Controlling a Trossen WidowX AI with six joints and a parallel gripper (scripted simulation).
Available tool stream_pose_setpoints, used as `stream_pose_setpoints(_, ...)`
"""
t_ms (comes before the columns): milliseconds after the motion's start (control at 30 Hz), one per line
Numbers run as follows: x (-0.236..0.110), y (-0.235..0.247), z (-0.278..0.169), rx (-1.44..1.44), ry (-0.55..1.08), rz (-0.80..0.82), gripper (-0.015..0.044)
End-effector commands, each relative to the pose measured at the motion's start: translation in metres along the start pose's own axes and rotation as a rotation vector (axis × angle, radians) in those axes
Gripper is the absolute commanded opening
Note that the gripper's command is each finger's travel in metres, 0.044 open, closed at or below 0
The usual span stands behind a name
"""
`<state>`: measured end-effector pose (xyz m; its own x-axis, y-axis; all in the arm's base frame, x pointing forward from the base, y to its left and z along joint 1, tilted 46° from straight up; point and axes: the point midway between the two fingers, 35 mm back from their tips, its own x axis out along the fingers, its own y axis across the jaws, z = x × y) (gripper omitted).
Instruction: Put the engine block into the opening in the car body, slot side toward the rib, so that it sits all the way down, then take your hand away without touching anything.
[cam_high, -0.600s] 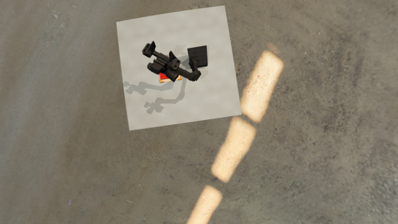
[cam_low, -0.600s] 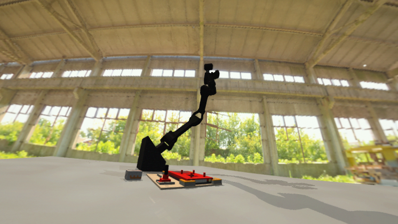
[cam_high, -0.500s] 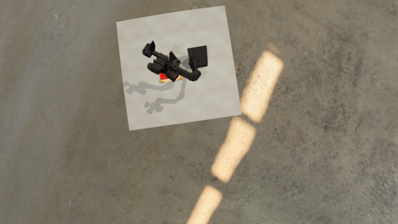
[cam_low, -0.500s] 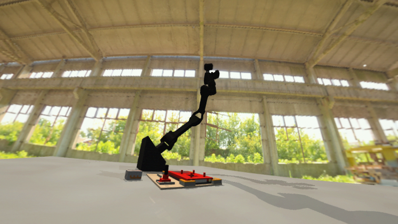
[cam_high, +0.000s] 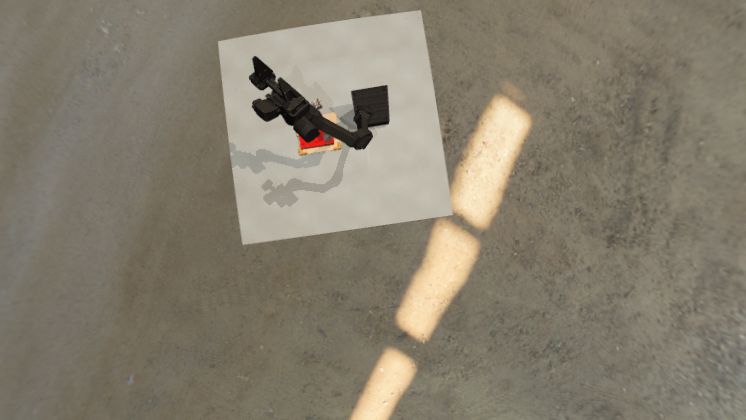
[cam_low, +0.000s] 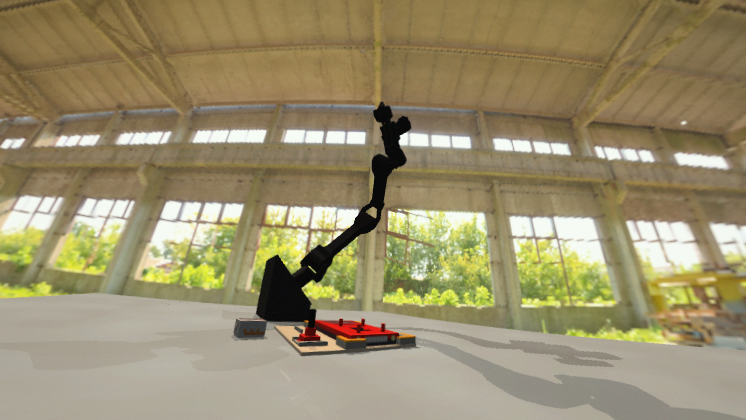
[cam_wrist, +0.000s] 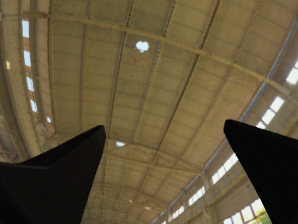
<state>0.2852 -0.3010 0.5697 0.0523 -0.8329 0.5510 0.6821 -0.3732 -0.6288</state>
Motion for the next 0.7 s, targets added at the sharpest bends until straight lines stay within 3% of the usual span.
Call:
stream_pose_setpoints(0, -0.002, 0.035, 0.003, -0.11, -0.043, 0.083, 0.044)
stream_pose_setpoints(667, -0.045, 0.197, -0.006, -0.58, -0.298, 0.503, 0.044)
